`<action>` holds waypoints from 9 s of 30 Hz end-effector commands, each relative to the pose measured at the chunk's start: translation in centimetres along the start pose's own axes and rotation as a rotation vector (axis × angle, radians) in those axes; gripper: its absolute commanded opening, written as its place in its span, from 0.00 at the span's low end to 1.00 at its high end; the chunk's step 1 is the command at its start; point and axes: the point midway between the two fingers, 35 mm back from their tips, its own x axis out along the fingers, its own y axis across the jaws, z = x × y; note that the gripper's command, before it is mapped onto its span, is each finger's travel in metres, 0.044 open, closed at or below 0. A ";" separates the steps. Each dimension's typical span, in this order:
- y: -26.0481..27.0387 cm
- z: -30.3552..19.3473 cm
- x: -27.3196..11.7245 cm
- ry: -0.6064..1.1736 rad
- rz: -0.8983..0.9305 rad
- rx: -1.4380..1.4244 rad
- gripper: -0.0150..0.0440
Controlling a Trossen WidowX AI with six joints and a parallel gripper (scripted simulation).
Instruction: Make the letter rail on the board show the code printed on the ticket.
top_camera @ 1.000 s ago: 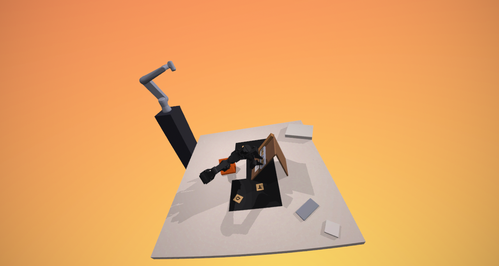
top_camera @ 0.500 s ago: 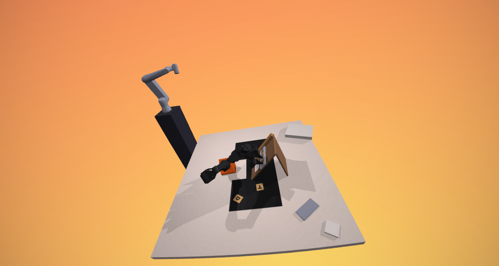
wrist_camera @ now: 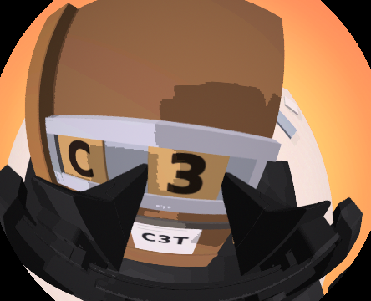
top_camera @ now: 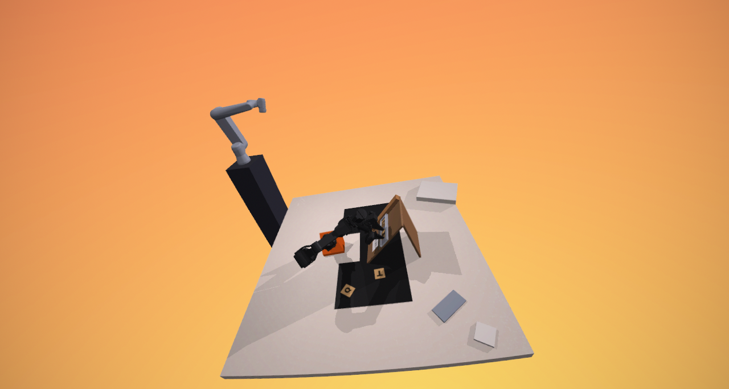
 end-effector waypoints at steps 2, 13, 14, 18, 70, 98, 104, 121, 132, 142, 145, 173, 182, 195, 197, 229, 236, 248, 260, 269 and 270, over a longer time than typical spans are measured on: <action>0.4 0.0 0.0 -0.001 -0.002 0.005 0.25; 1.0 0.0 0.0 -0.001 -0.002 0.005 0.25; 1.0 0.0 0.0 -0.001 -0.002 0.005 0.25; 1.3 0.0 0.0 -0.001 -0.002 0.006 0.25; 2.6 0.1 -1.6 0.000 -0.001 0.006 0.75; 2.9 -0.4 -3.1 0.000 0.000 0.005 0.75; 2.9 -0.5 -3.4 0.000 0.000 0.005 0.75; 2.9 -0.5 -4.1 0.001 0.000 0.005 0.75; 2.9 -0.3 -4.3 0.001 0.000 0.005 0.75; 2.9 -0.4 -4.3 0.004 0.004 -0.005 0.67; 2.9 -0.4 -4.3 0.004 0.004 -0.005 0.53; 1.8 1.8 -2.5 0.375 0.051 -0.014 0.25; -0.9 2.2 -2.4 0.696 0.000 0.008 0.25; -0.9 2.2 -2.4 0.696 0.000 0.008 0.25; -0.9 2.2 -2.3 0.696 0.000 0.008 0.25; -0.9 2.2 -0.6 0.695 0.000 0.009 0.25; -1.0 2.3 -0.3 0.695 0.000 0.009 0.25; -1.0 2.3 0.3 0.694 0.000 0.009 0.25; -1.0 2.3 0.6 0.694 -0.001 0.010 0.25; -0.6 2.3 0.4 0.694 0.000 0.010 0.25; -0.6 2.3 0.4 0.694 0.000 0.010 0.25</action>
